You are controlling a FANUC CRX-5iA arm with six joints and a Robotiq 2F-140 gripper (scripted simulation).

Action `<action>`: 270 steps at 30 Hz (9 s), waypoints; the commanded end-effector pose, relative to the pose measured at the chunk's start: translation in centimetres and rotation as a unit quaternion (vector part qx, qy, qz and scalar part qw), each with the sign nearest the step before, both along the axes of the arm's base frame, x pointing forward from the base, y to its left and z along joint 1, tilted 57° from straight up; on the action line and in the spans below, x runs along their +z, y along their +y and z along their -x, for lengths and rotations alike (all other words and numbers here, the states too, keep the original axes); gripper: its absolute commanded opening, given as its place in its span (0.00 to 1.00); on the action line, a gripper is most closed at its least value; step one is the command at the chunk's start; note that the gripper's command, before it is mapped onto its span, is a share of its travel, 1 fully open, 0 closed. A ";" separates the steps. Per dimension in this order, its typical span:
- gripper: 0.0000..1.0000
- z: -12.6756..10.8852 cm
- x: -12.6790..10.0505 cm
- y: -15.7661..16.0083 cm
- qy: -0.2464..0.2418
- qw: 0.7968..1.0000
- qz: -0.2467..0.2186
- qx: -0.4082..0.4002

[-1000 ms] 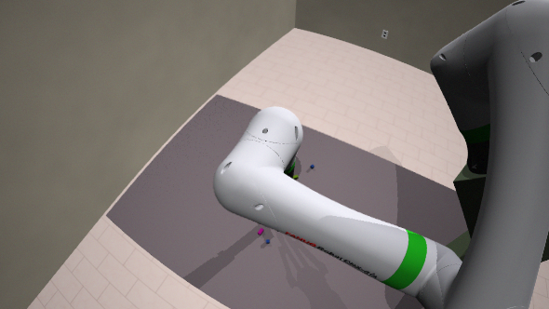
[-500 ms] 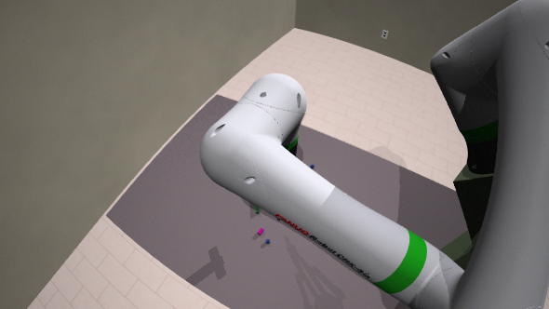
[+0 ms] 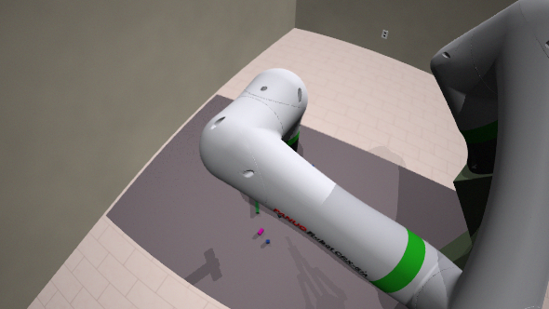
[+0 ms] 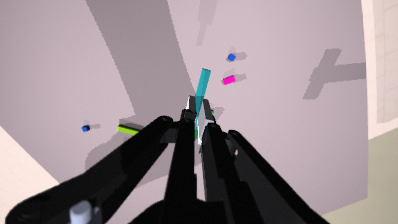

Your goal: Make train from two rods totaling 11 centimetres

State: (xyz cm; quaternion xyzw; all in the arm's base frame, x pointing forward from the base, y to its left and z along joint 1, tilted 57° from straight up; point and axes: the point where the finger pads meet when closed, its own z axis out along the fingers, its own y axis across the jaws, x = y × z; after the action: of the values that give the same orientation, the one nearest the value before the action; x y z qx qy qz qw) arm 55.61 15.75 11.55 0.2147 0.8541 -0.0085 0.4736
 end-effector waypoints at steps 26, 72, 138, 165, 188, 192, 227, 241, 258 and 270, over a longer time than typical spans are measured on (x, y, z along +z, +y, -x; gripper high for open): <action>0.03 -1.6 11.5 -22.9 0.036 0.986 0.135 0.093; 0.03 -8.1 7.4 -25.3 0.037 0.985 0.138 0.095; 0.03 -9.6 6.4 -25.7 0.037 0.985 0.138 0.095; 0.03 -9.7 6.3 -25.7 0.037 0.985 0.138 0.095; 0.12 -9.7 6.3 -25.7 0.037 0.985 0.138 0.095; 0.15 -9.7 6.3 -25.7 0.037 0.985 0.138 0.095; 0.15 -2.8 11.0 -23.9 0.037 0.985 0.138 0.095; 1.00 -2.4 11.3 -23.8 0.037 0.985 0.138 0.095; 1.00 -2.4 11.3 -23.8 0.037 0.985 0.138 0.095; 1.00 0.0 12.9 -23.1 0.037 0.985 0.138 0.095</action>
State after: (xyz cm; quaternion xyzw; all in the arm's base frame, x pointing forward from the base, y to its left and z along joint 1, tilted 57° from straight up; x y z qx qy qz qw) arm 56.10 -7.51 24.15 0.0646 0.8783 -0.0891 0.4652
